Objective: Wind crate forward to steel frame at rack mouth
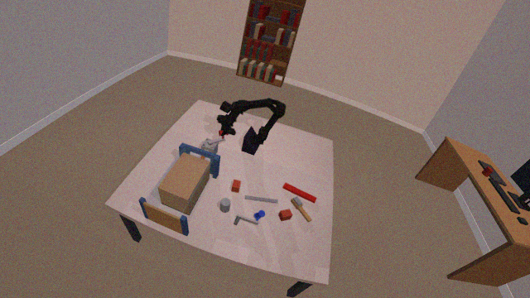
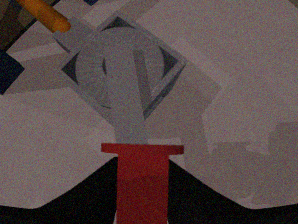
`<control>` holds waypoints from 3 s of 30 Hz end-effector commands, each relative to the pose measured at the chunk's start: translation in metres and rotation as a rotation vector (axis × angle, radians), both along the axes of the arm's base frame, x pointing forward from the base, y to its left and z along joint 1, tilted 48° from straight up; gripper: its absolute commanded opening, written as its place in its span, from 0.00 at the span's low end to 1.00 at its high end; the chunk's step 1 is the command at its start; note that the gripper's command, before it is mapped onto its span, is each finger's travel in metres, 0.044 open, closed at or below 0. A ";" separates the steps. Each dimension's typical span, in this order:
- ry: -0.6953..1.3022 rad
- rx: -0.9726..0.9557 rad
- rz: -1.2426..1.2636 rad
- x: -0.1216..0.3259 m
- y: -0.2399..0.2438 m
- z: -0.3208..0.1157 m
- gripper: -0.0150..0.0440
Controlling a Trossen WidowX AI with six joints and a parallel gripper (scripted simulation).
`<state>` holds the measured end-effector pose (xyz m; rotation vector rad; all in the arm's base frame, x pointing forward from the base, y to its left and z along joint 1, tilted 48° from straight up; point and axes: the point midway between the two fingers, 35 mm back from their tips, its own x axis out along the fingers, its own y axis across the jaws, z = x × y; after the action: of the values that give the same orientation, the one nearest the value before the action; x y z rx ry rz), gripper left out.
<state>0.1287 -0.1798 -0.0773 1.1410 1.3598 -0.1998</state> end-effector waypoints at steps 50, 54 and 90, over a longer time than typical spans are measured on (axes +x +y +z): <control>0.022 -0.021 0.014 -0.013 -0.048 -0.052 0.25; 0.022 -0.021 0.014 -0.012 -0.051 -0.056 0.25; 0.019 -0.024 0.014 0.020 -0.085 -0.093 0.25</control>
<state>0.1408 -0.2626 -0.1643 1.1185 1.3859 -0.2204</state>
